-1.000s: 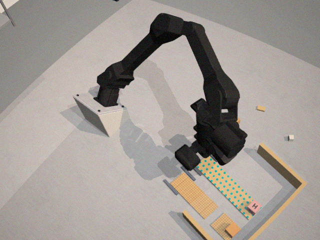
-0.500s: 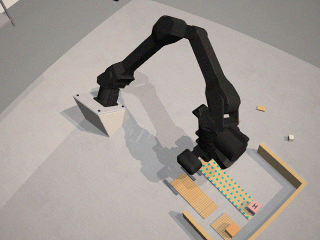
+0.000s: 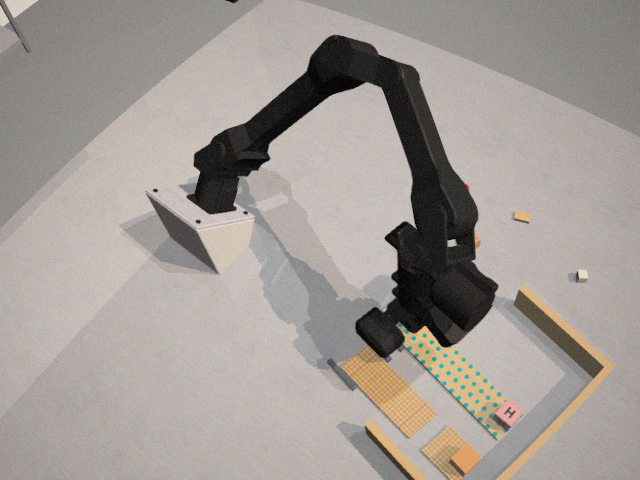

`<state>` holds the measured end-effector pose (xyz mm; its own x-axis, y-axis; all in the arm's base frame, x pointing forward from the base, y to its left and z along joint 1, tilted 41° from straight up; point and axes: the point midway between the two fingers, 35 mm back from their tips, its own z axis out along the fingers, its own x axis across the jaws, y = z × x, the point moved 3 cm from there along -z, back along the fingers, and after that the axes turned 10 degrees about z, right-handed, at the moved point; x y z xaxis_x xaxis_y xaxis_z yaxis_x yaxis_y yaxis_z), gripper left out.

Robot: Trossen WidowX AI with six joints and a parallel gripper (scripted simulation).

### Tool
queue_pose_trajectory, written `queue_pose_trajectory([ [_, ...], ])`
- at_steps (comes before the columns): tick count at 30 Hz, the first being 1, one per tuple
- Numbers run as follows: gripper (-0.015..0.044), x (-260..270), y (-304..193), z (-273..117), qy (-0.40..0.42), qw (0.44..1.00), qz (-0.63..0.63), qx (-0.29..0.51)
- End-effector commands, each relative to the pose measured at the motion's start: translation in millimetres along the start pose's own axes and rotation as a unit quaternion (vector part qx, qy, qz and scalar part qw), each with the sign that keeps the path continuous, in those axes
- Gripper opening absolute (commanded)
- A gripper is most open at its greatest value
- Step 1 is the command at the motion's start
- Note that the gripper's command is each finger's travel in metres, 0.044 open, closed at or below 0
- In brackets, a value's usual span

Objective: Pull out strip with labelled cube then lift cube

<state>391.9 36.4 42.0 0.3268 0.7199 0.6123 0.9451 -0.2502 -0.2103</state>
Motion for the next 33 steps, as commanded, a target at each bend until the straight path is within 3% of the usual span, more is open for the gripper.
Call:
queue_pose_trajectory([
  [1, 0.0000, -1, -1, 8, 0.002, 1.000, 0.004, 0.002],
  [33, 0.0000, -2, -3, 25, 0.002, 1.000, 0.004, 0.003],
])
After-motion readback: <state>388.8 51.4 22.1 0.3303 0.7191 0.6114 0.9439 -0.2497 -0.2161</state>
